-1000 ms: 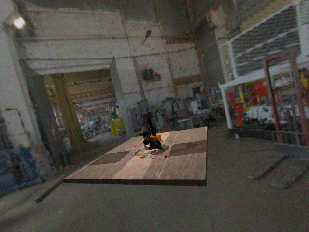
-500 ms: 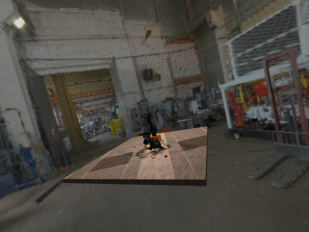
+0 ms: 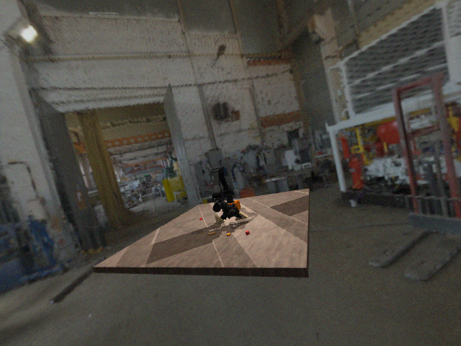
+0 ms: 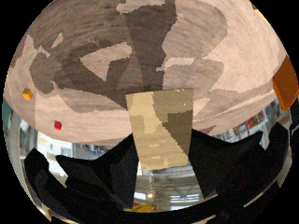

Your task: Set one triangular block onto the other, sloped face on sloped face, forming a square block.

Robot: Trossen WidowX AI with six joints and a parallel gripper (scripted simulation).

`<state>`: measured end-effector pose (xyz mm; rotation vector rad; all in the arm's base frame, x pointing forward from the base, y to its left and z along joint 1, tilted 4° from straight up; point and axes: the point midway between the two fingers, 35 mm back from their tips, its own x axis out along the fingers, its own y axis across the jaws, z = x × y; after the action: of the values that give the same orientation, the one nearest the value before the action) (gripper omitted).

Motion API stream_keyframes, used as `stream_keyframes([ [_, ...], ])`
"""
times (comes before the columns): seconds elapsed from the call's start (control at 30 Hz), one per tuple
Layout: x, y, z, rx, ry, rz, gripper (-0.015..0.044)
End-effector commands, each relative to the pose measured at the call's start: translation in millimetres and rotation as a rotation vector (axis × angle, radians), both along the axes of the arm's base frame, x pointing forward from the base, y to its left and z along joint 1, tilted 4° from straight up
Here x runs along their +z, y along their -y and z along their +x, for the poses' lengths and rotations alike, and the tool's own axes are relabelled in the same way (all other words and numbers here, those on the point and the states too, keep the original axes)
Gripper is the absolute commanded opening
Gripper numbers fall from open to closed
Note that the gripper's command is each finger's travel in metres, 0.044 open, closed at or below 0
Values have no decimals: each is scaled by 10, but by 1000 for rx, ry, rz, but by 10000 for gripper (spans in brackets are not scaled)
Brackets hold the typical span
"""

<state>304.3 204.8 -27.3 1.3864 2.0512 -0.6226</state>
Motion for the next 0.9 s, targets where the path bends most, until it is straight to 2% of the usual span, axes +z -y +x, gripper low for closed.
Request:
stream_keyframes([
  [0.0, 224, -5, 44, 3, 20, 5, 0],
  [0.3, 658, 8, 34, 2, 19, 5, 0],
  [0.53, 654, 5, 29, 1, 15, -1, 0],
  [0.87, 603, -90, -41, 92, 99, -290, 0],
])
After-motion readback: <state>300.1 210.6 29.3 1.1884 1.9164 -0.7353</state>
